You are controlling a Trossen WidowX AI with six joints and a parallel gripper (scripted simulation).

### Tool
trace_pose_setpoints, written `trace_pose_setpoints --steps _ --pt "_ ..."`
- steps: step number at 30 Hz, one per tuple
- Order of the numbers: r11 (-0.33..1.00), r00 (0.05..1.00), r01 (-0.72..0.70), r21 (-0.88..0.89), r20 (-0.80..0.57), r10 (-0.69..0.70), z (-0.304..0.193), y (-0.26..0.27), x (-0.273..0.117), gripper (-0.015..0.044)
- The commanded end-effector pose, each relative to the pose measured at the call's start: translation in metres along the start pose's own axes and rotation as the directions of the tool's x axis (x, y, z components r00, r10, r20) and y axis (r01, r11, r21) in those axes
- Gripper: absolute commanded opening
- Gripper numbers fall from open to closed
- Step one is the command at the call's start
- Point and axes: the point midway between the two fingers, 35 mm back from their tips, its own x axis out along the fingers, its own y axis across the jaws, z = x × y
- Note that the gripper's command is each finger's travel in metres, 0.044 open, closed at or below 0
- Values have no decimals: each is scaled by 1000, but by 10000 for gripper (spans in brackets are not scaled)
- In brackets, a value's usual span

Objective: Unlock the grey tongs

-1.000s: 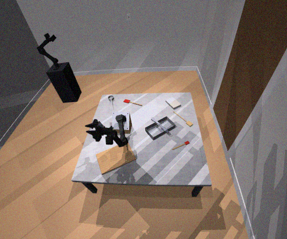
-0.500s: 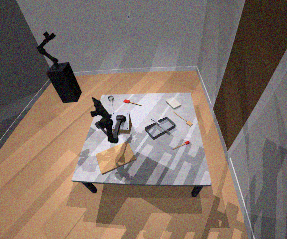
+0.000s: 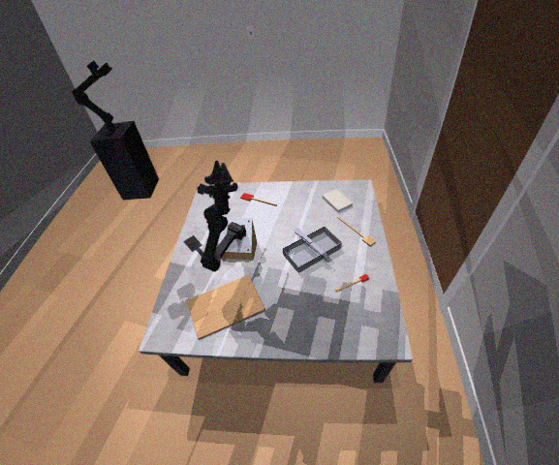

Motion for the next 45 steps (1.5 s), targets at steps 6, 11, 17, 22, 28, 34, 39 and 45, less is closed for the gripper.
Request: trace_pose_setpoints --steps 6,11,17,22,28,34,39,45 --pt "980 934 136 147 -350 -77 -118 -20 11 260" --pt "935 830 281 217 -544 -123 -190 -35 -3 260" --pt "828 632 503 249 -759 -155 -283 -51 -41 260" --pt "709 456 671 216 -874 -166 -342 -62 -85 260" --pt "507 174 858 81 -975 -139 -414 -66 -160 260" --pt "279 -110 952 -123 -992 -65 -467 -57 -250 260" --pt "92 -320 944 -316 -947 35 -494 -38 -327 260" --pt "-117 -561 804 -583 -809 176 -510 -3 -425 260"
